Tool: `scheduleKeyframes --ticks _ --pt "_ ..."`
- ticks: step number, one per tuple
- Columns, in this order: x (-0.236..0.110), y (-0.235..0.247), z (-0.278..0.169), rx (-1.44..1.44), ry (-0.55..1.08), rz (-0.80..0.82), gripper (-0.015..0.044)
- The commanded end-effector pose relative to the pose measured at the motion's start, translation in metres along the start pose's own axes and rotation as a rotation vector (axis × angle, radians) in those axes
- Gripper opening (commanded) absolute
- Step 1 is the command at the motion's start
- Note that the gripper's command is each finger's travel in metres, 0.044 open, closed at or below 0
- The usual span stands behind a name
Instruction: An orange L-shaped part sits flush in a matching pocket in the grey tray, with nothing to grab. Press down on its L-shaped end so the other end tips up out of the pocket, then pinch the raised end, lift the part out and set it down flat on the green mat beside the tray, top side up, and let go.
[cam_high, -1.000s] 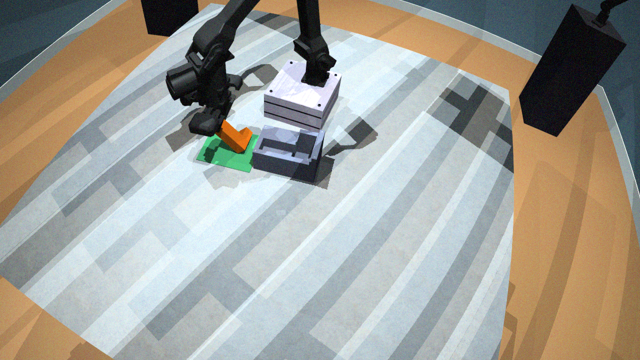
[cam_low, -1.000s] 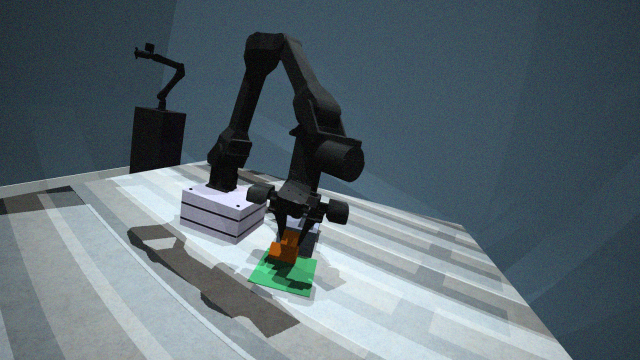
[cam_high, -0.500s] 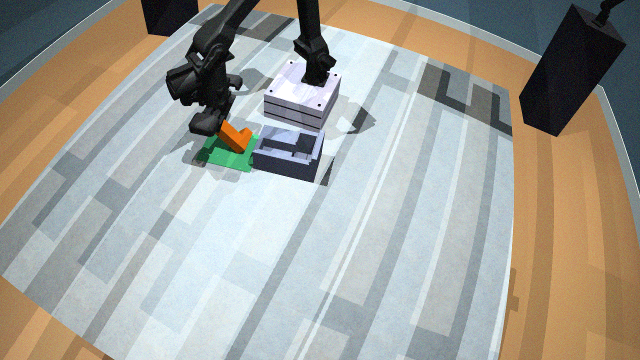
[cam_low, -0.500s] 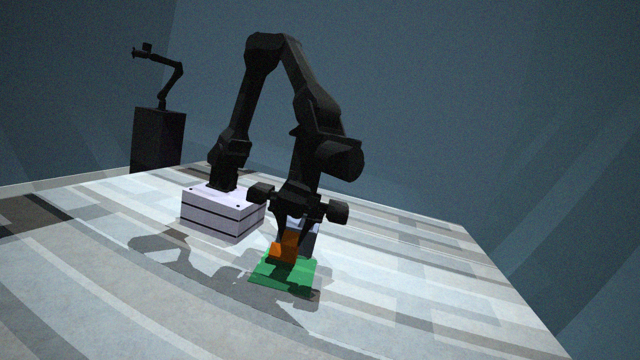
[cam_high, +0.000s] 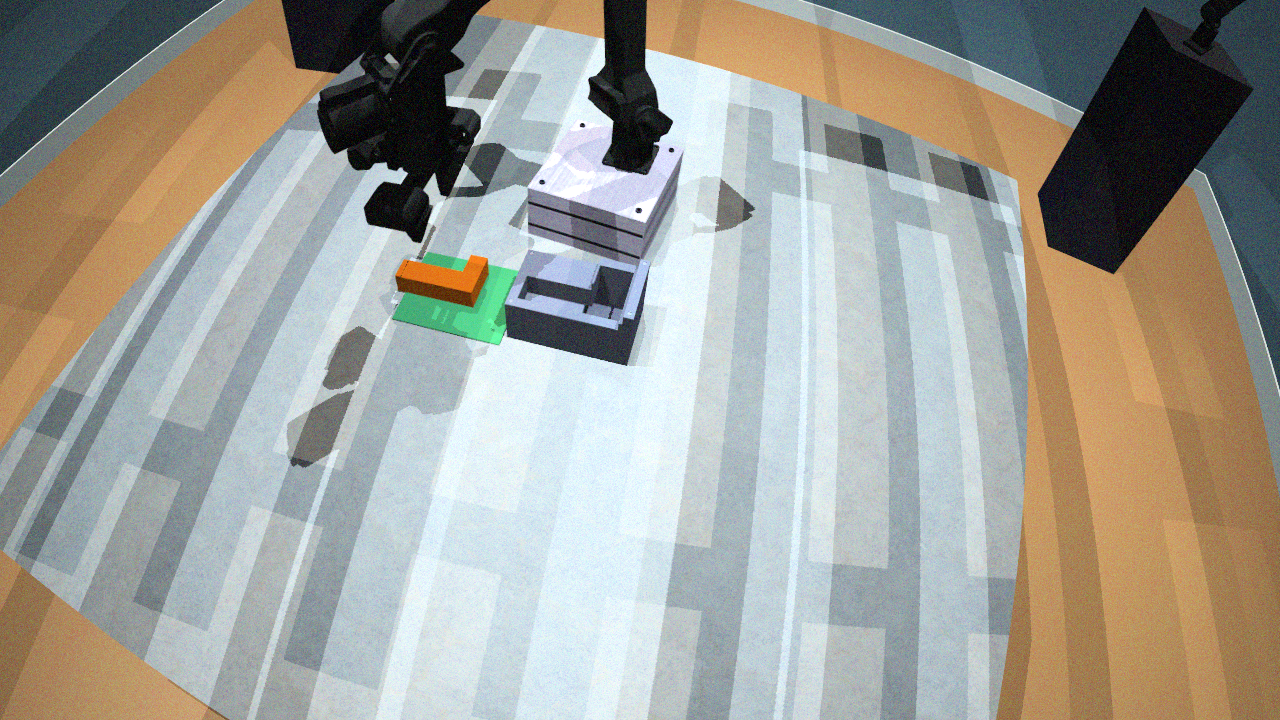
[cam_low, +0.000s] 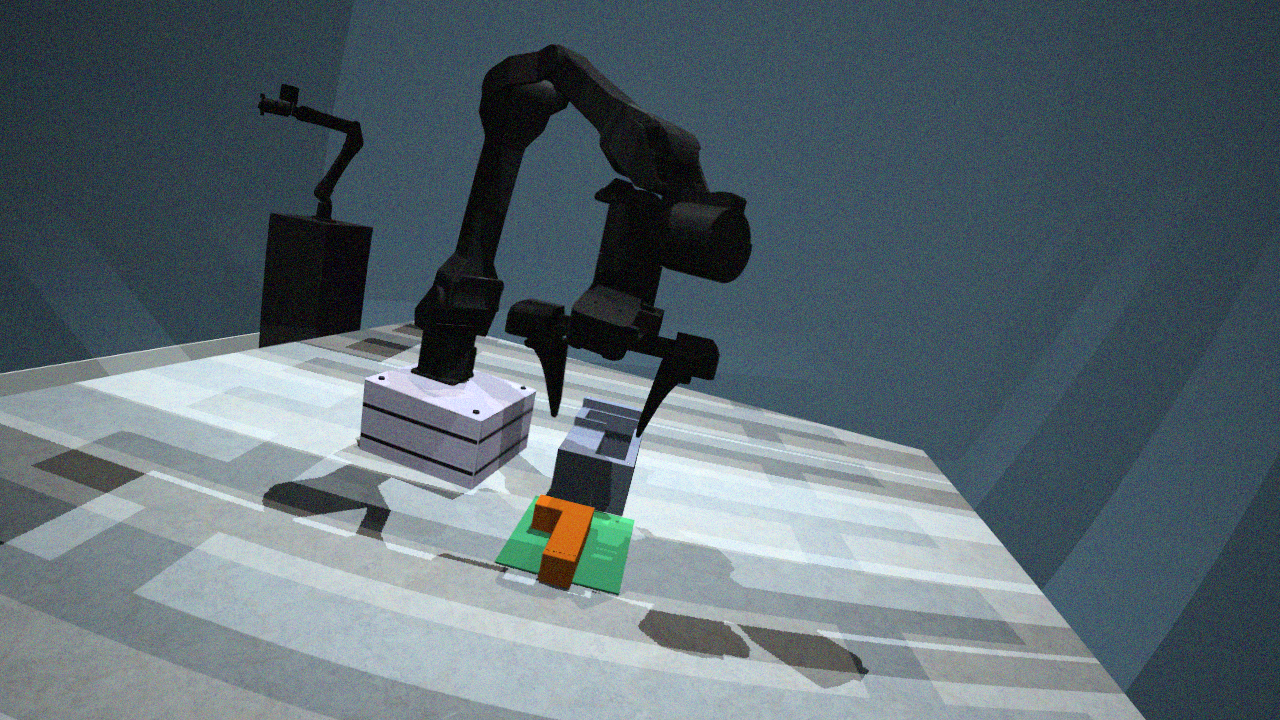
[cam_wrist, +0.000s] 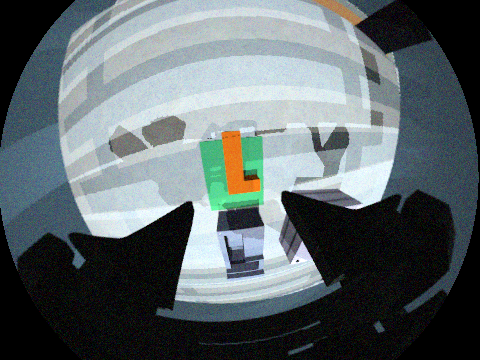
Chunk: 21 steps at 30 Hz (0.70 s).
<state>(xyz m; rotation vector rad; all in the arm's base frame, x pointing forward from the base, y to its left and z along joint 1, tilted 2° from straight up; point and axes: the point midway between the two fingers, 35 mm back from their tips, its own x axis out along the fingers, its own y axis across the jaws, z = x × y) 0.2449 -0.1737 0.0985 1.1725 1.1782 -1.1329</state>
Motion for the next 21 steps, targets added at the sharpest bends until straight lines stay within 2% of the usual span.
scheduleKeyframes --ticks 1,21 --pt "-0.0218 -0.0023 -0.0026 -0.004 0.005 0.001 0.0400" --pt "-0.0173 0.0010 0.0007 0.000 -0.013 0.015 0.0400"
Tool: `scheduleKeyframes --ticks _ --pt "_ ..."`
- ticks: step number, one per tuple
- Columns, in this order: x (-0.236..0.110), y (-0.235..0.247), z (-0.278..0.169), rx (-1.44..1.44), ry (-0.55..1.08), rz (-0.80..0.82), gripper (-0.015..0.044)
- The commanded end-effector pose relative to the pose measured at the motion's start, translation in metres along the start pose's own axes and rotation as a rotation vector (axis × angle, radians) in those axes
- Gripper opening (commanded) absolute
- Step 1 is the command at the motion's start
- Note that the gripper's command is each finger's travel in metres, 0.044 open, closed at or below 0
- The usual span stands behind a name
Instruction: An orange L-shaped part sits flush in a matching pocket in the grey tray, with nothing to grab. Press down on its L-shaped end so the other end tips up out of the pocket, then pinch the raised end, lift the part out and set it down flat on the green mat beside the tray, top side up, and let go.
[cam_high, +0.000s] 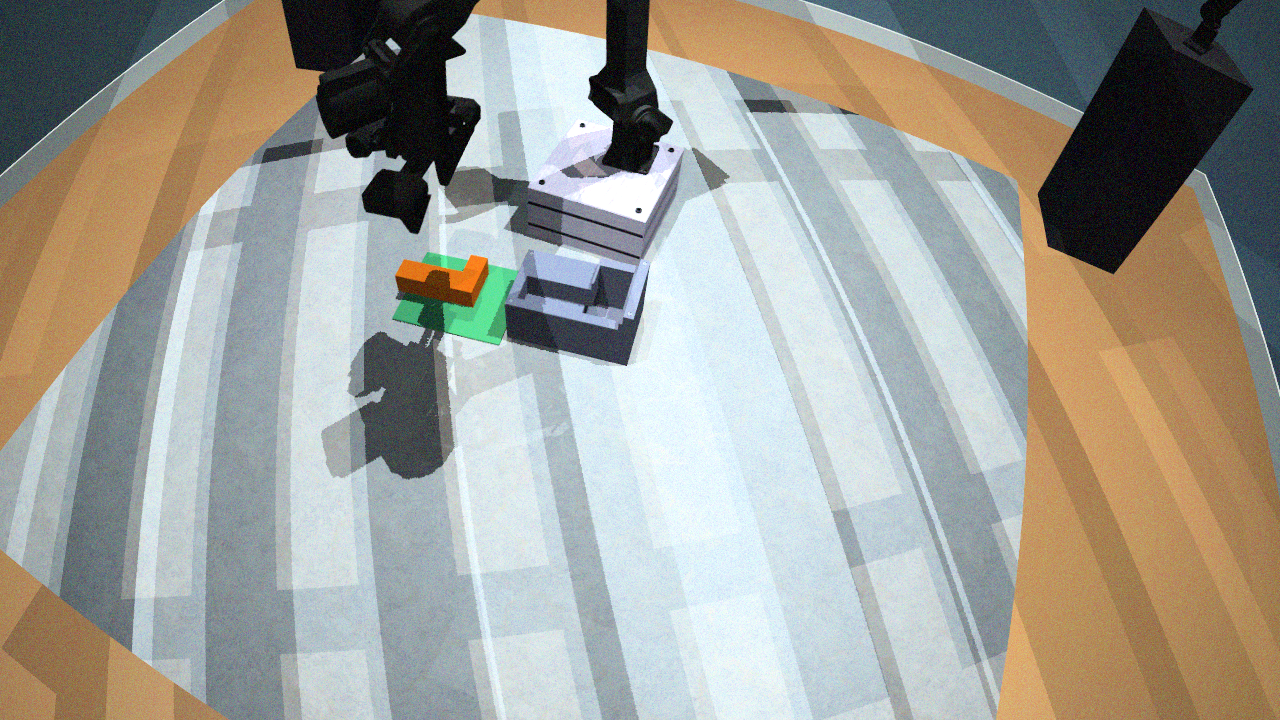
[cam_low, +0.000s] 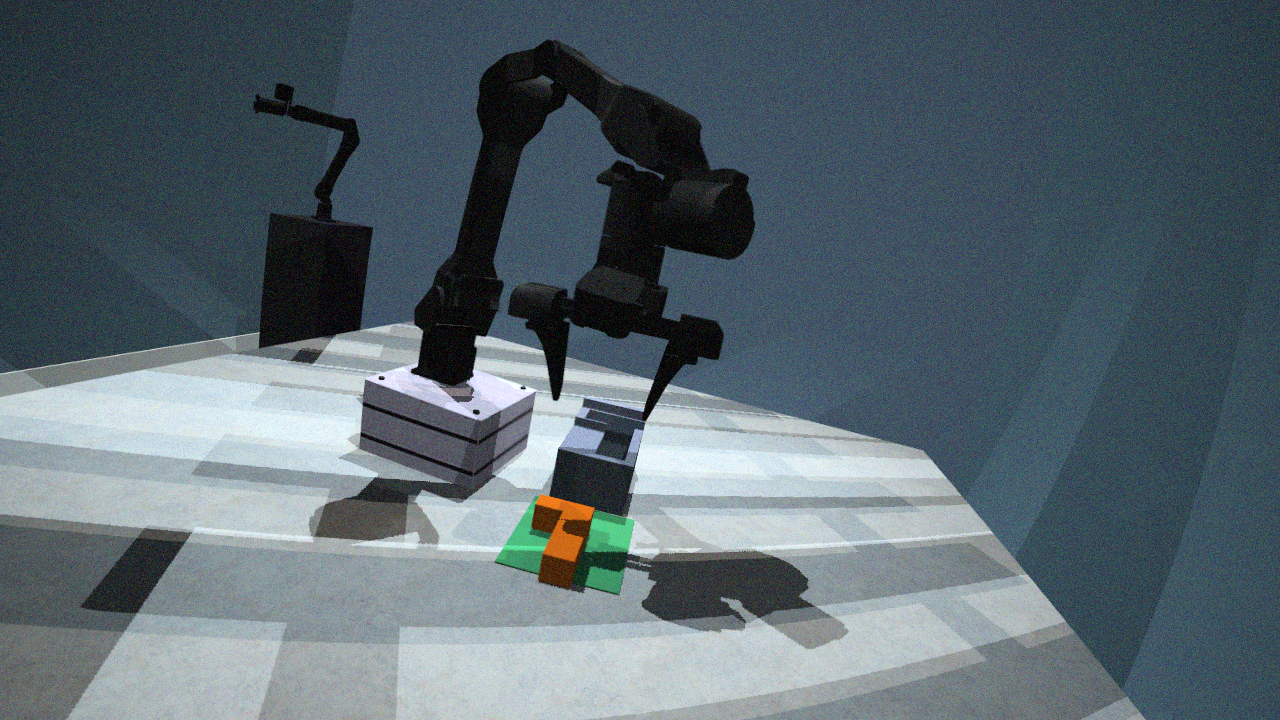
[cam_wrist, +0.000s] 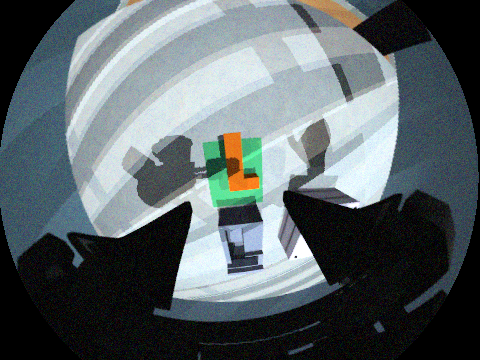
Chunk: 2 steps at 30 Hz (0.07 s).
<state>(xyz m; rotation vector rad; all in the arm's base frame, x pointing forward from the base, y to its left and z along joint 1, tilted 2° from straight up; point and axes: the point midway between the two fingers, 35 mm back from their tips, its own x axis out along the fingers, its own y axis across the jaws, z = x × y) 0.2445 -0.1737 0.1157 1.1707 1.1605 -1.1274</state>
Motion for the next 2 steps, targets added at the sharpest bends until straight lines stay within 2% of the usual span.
scheduleKeyframes --ticks 1,2 --pt "-0.0002 0.0004 0.0002 0.000 -0.001 0.002 0.0400" --pt "-0.0002 0.0004 0.0002 0.000 -0.001 0.002 0.0400"
